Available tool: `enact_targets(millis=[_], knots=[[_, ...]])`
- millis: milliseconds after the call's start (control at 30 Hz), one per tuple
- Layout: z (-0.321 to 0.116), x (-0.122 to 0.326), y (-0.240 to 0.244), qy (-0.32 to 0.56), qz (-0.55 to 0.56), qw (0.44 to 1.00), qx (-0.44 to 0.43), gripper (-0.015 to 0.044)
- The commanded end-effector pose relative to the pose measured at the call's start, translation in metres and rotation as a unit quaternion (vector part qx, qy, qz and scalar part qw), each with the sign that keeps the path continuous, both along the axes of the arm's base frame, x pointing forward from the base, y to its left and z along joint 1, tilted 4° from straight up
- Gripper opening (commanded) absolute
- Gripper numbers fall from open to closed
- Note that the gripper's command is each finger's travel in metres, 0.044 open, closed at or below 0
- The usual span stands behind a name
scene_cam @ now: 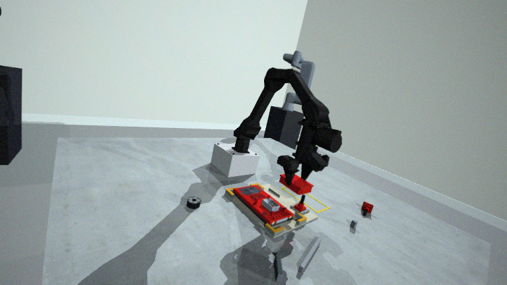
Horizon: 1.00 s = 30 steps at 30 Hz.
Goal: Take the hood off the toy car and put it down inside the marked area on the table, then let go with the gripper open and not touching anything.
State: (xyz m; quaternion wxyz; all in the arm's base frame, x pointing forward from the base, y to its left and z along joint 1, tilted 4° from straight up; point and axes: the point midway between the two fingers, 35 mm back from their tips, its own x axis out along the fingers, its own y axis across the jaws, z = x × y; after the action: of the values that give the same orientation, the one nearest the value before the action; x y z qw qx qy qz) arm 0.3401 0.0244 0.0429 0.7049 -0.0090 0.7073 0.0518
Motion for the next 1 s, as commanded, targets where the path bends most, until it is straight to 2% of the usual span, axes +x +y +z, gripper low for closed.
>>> enact_targets(millis=[0, 700, 967], knots=[[0.004, -0.005, 0.025, -0.003, -0.002, 1.0, 0.002, 0.0], [0.015, -0.046, 0.129, -0.002, 0.0, 1.0, 0.008, 0.0], [0.015, -0.05, 0.136, -0.001, 0.0, 1.0, 0.009, 0.0]])
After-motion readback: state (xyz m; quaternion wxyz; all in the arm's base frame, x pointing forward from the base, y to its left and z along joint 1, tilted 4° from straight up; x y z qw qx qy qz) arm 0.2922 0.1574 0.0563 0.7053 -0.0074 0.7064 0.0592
